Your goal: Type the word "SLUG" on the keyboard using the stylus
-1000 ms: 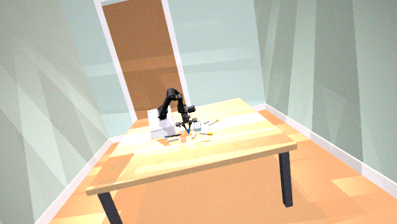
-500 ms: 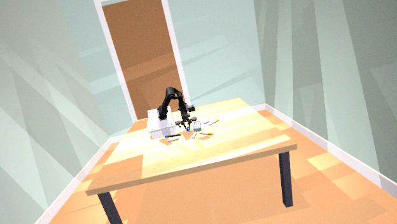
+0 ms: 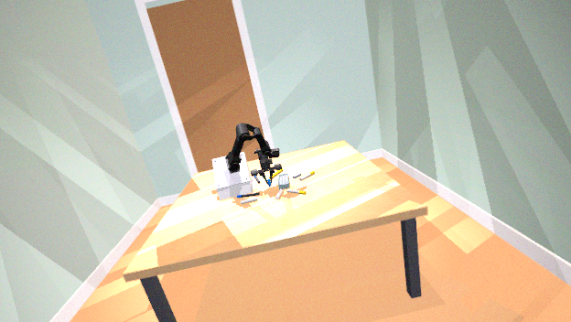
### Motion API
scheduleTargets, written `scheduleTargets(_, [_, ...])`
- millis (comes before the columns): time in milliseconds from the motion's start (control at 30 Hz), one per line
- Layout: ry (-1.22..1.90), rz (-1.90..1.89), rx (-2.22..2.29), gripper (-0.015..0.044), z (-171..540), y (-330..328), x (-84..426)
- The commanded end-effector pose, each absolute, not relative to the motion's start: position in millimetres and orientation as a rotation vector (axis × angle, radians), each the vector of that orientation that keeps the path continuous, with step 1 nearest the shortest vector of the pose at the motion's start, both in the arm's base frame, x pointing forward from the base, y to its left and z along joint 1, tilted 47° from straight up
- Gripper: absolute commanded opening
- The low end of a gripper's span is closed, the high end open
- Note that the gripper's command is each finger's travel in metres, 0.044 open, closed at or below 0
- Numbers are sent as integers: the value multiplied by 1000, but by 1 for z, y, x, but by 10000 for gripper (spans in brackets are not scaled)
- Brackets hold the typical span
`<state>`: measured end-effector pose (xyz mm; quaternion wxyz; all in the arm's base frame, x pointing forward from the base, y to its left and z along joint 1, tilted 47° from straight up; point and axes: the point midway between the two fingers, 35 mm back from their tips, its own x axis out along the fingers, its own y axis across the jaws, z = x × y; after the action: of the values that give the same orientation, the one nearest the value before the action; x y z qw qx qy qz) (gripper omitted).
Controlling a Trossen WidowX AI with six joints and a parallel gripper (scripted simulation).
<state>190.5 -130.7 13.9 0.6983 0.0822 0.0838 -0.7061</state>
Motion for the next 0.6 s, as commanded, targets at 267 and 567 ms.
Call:
scheduleTargets(267, [223,-1595,187,0,21,-126,193])
scheduleTargets(567, [507,-1693,253,0,10,-127,206])
